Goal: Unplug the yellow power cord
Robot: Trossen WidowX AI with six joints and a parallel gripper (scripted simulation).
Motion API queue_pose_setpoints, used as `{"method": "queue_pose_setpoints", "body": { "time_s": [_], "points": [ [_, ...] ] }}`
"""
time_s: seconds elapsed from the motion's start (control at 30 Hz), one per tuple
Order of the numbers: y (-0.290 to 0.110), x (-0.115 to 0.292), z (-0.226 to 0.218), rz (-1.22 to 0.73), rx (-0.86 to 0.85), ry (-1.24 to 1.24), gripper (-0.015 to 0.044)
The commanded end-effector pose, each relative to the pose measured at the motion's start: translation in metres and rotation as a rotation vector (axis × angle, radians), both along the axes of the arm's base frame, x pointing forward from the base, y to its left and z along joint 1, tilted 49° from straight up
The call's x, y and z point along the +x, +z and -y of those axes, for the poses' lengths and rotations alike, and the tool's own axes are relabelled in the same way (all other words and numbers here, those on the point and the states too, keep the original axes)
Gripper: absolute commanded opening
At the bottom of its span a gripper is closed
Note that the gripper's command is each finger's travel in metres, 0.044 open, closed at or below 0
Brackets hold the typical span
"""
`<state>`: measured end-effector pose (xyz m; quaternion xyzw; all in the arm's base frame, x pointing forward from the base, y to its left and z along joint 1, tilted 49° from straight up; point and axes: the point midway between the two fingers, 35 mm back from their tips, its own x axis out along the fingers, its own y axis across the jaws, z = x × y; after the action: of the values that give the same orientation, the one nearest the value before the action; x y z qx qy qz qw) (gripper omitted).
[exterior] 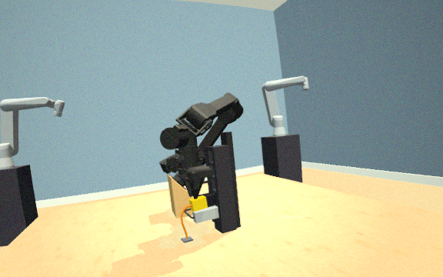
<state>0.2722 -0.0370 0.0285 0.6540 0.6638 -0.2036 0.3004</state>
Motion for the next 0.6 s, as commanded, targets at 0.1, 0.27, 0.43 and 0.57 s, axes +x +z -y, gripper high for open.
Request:
{"method": "queue_pose_setpoints", "body": {
  "time_s": [0.1,0.27,0.43,0.57],
  "points": [
    [0.0002,-0.0020,-0.0044,-0.006,0.007,-0.005,0.0160],
    [-0.0046,-0.0018,-0.0099,-0.006,0.007,-0.005,0.0160],
    [-0.0062,-0.0017,-0.0118,-0.006,0.007,-0.005,0.0160],
    [-0.0049,-0.0005,-0.0097,-0.001,0.001,0.000,0.0081]
  ]
}}
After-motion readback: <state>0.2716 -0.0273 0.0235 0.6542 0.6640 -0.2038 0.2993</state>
